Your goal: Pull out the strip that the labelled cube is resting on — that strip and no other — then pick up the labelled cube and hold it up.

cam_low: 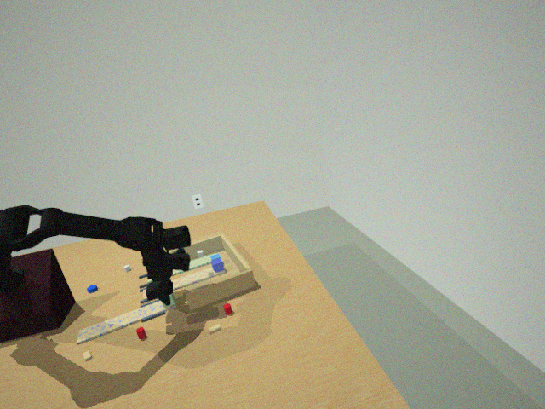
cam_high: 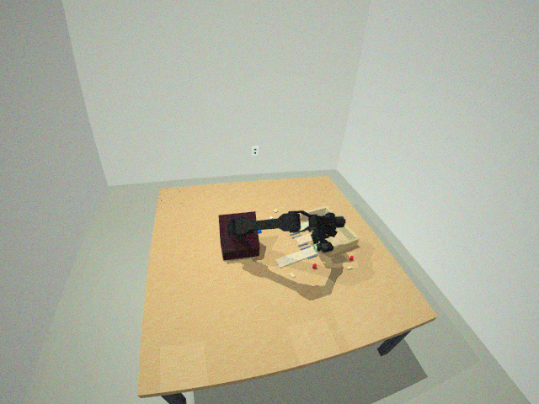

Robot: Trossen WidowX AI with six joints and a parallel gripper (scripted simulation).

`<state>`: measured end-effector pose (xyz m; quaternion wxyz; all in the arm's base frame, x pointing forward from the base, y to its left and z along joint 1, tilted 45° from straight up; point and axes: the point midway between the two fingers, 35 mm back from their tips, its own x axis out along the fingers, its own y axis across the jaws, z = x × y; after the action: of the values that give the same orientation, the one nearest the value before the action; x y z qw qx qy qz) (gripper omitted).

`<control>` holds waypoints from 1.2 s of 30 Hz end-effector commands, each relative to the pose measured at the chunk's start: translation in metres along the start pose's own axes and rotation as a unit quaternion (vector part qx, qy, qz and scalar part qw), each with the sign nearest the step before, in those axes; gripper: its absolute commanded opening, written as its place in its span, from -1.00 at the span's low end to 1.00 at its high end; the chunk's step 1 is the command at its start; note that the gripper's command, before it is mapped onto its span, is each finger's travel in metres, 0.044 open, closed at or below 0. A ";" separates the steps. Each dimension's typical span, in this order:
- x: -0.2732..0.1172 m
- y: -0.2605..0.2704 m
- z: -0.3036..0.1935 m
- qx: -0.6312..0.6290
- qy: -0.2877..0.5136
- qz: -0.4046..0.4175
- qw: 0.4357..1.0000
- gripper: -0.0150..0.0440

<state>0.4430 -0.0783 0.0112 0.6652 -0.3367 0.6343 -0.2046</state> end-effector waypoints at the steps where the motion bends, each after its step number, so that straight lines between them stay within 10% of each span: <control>1: 0.000 0.000 0.000 0.001 0.000 0.000 1.000 -0.05; 9: -0.002 0.001 -0.002 0.000 0.000 0.000 1.000 -0.49; 36: -0.044 0.028 -0.082 -0.006 0.002 0.000 1.000 -0.49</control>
<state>0.3638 -0.0454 0.0251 0.6602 -0.3401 0.6395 -0.1987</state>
